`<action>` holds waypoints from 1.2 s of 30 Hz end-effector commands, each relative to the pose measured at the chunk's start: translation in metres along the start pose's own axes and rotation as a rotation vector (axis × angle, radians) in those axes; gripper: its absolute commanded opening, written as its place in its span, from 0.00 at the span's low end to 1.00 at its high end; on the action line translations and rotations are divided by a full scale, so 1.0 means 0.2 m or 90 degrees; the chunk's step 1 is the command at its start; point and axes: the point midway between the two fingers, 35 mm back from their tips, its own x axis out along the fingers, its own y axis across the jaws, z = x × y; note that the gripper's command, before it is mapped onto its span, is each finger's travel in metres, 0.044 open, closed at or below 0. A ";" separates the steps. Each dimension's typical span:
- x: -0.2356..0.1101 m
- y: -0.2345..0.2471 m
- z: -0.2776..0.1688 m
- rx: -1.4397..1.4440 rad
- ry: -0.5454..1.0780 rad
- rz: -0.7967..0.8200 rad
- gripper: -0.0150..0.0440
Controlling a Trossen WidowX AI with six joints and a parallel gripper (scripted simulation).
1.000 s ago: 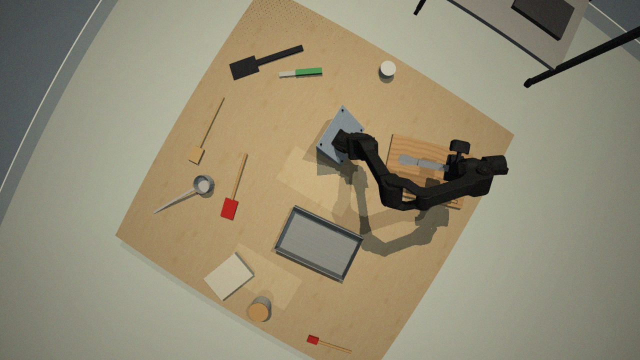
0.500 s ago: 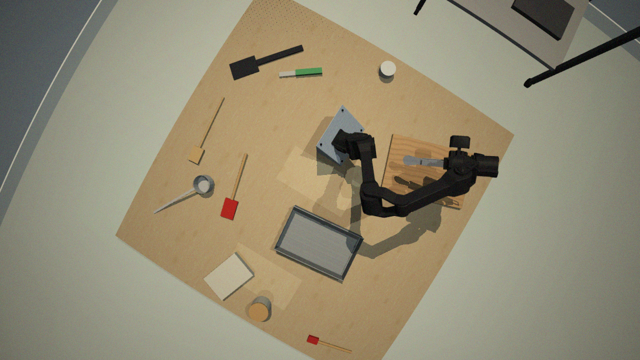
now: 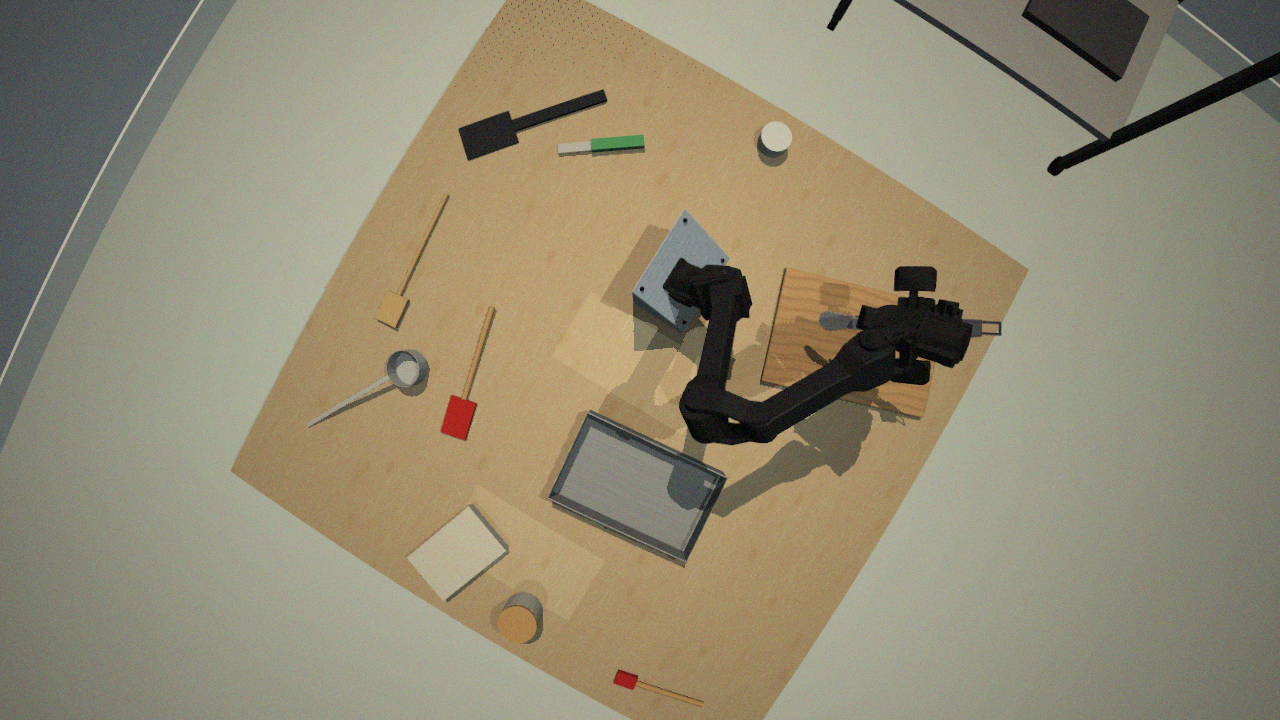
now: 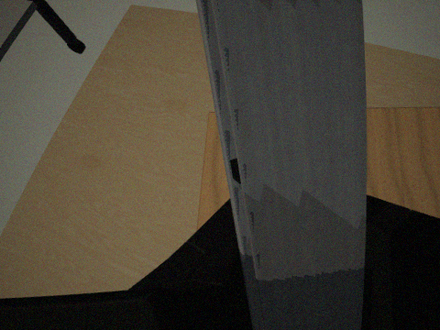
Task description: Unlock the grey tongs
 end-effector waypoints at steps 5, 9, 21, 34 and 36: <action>-0.06 0.00 0.01 0.000 -0.092 -0.006 0.00; -0.09 -0.01 0.01 0.005 -0.134 -0.011 0.00; -0.19 -0.05 -0.04 0.034 -0.240 -0.039 0.00; -0.25 -0.09 -0.13 0.068 -0.294 -0.063 0.00; -0.25 -0.09 -0.13 0.068 -0.294 -0.063 0.00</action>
